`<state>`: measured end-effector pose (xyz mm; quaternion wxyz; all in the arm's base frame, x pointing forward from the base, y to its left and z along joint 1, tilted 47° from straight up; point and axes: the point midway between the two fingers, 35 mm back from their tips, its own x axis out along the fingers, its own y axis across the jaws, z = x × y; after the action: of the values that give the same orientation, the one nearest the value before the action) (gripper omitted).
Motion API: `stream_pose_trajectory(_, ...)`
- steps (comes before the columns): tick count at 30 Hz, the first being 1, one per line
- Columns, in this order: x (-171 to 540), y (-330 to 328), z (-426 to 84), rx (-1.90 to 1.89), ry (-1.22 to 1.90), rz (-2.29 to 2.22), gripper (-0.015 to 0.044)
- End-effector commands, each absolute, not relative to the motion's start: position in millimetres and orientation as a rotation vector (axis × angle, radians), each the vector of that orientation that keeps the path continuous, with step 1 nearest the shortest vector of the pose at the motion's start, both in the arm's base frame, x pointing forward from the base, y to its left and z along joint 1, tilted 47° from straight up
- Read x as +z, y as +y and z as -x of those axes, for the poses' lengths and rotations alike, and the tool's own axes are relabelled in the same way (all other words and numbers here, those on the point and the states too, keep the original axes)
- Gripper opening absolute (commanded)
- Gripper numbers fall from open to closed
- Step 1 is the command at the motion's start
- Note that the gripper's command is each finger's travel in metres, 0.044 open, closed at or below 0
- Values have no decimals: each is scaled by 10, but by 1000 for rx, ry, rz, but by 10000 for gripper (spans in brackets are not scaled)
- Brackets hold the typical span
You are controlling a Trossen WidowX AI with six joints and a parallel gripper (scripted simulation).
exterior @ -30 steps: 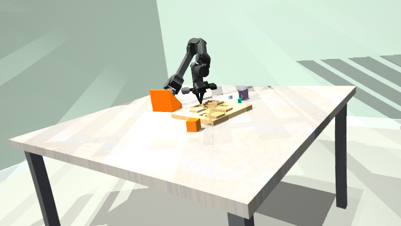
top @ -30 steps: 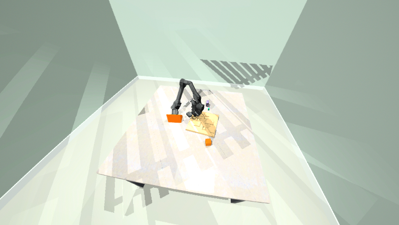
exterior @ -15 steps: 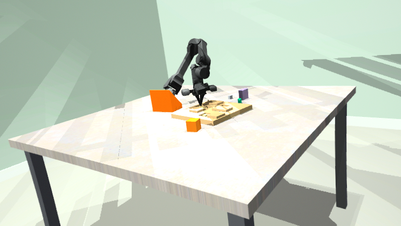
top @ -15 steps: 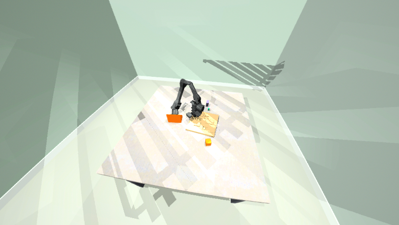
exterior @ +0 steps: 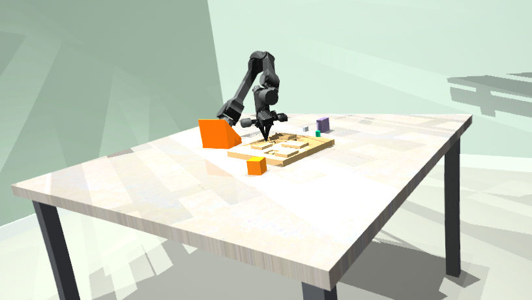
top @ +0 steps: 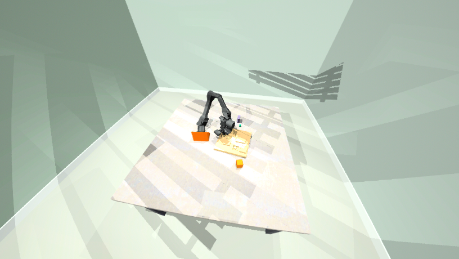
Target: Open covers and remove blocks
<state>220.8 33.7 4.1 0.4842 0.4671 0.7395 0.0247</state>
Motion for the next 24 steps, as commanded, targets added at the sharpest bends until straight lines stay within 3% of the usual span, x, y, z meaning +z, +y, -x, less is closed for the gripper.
stream_pose_trajectory(1,45,346,-2216,61,1799,-1144,0)
stream_pose_trajectory(24,1,349,-2179,29,1806,-1169,0)
